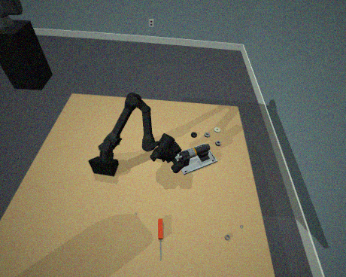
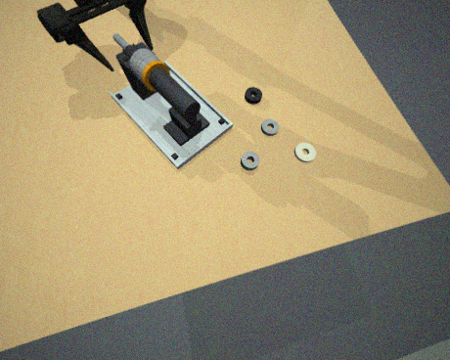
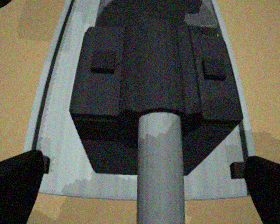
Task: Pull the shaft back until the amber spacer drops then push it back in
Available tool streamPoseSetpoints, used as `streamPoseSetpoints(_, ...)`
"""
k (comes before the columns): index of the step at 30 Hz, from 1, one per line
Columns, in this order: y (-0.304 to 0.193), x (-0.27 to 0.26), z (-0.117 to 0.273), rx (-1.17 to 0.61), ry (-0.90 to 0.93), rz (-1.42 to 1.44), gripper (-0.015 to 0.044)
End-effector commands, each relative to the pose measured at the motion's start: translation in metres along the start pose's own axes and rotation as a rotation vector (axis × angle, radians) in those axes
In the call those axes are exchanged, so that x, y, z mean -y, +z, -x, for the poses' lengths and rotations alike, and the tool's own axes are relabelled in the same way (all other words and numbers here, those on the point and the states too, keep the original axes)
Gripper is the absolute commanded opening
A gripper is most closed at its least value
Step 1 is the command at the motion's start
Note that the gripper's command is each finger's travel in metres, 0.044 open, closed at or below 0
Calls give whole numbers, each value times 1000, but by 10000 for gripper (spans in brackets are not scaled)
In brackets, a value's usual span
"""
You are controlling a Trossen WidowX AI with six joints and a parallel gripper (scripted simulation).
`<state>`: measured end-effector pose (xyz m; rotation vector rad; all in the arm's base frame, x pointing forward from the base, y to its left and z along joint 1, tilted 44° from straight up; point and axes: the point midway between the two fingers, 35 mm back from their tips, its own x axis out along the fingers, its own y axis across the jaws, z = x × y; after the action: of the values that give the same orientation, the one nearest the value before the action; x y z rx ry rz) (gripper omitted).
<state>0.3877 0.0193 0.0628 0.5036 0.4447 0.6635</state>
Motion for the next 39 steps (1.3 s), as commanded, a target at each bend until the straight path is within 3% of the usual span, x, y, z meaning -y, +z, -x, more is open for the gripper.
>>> streamPoseSetpoints(1, 1, 1, 0, 3, -4, -1, 440)
streamPoseSetpoints(11, 2, 2, -1, 3, -4, -1, 440)
streamPoseSetpoints(27, 0, 0, 0, 1, 0, 1, 20)
streamPoseSetpoints(39, -2, 0, 2, 3, -4, -1, 0)
